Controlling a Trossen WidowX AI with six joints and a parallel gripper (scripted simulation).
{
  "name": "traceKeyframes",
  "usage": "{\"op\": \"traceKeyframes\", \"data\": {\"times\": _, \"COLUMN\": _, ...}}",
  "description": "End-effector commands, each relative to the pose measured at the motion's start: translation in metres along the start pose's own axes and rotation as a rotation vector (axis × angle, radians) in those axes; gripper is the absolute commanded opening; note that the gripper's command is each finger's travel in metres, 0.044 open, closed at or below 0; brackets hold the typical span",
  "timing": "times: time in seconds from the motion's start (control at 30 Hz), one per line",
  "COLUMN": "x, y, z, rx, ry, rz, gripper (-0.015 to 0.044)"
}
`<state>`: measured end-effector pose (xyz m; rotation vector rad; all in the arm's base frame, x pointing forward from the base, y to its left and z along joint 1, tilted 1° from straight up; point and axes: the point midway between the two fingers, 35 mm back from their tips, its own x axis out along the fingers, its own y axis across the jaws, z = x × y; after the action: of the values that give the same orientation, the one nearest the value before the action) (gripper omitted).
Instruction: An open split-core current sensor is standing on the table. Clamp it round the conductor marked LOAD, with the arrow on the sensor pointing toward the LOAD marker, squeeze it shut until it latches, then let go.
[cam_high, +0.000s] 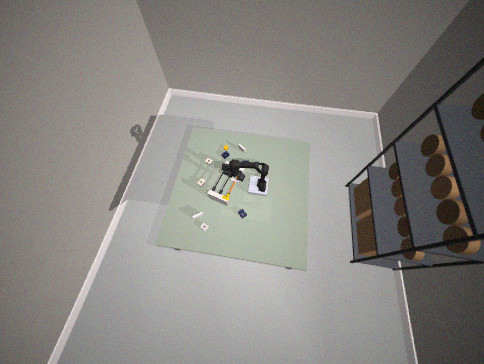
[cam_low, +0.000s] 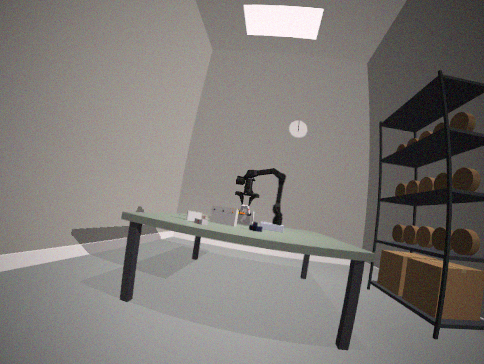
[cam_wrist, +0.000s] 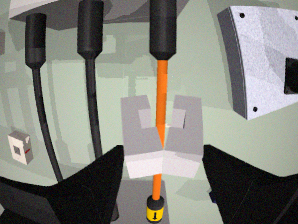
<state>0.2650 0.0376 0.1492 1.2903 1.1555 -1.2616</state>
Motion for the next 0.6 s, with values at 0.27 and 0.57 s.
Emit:
{"op": "traceKeyframes", "data": {"times": 0.27, "x": 0.022, "y": -0.001, "z": 0.001, "rx": 0.004, "ry": -0.003, "rz": -0.006, "gripper": 0.0}}
{"op": "traceKeyframes", "data": {"times": 0.57, "x": 0.036, "y": -0.002, "z": 0.001, "rx": 0.004, "ry": -0.003, "rz": -0.006, "gripper": 0.0}}
